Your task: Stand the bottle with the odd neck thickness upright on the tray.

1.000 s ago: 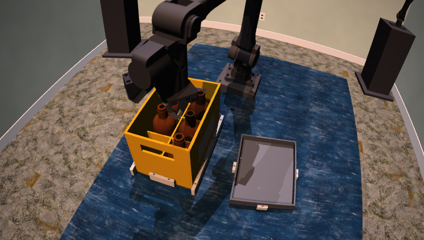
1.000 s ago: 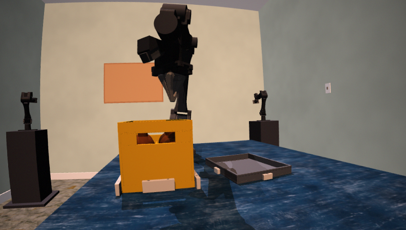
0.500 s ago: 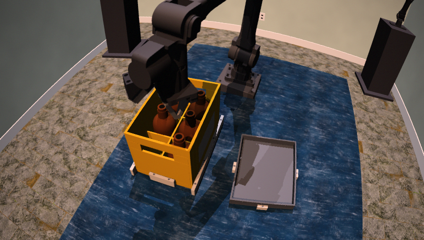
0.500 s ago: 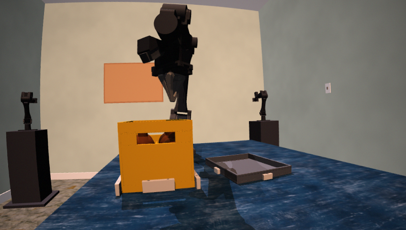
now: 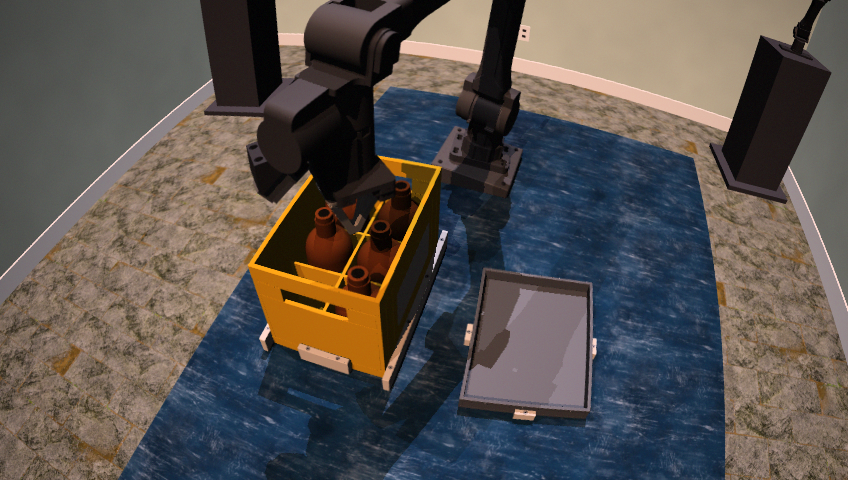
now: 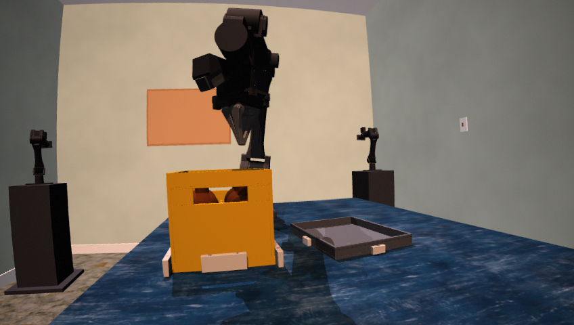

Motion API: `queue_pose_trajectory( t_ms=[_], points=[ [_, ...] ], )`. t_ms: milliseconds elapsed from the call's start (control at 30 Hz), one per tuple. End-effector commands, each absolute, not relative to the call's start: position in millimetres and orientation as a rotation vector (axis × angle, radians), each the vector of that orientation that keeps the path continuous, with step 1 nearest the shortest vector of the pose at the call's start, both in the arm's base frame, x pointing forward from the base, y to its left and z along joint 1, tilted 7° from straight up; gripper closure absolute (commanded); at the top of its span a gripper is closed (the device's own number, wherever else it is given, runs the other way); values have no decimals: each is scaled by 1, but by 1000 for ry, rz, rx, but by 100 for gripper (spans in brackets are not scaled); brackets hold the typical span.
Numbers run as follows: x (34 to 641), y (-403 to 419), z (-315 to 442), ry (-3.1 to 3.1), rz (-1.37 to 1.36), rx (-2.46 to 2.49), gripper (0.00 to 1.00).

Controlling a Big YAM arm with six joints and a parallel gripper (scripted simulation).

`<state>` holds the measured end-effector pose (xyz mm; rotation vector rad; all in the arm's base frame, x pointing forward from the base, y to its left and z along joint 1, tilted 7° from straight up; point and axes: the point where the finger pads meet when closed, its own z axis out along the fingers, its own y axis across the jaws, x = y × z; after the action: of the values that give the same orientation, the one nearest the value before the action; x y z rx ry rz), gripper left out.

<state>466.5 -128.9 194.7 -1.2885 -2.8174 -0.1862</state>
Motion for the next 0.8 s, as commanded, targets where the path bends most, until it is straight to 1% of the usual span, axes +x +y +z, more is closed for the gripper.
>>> queue_pose_trajectory(
  t_ms=[0,100,133,167,233,300,333,400,433,500,767],
  points=[
    [413,-173,207,-2847,-182,-1315,100],
    [382,-184,204,-2835,-181,-1310,100],
    [358,-196,200,-2848,-178,-1315,100],
    [355,-195,201,-2840,-186,-1312,100],
    [312,-207,194,-2846,-180,-1314,100],
    [312,-207,194,-2846,-180,-1314,100],
    [297,-207,192,-2833,-187,-1309,100],
    [291,-209,189,-2834,-187,-1309,100],
    [297,-203,180,-2821,-195,-1265,39],
    [309,-211,196,-2864,-181,-1280,39],
    [303,-211,199,-2868,-175,-1296,39]
  ],
)
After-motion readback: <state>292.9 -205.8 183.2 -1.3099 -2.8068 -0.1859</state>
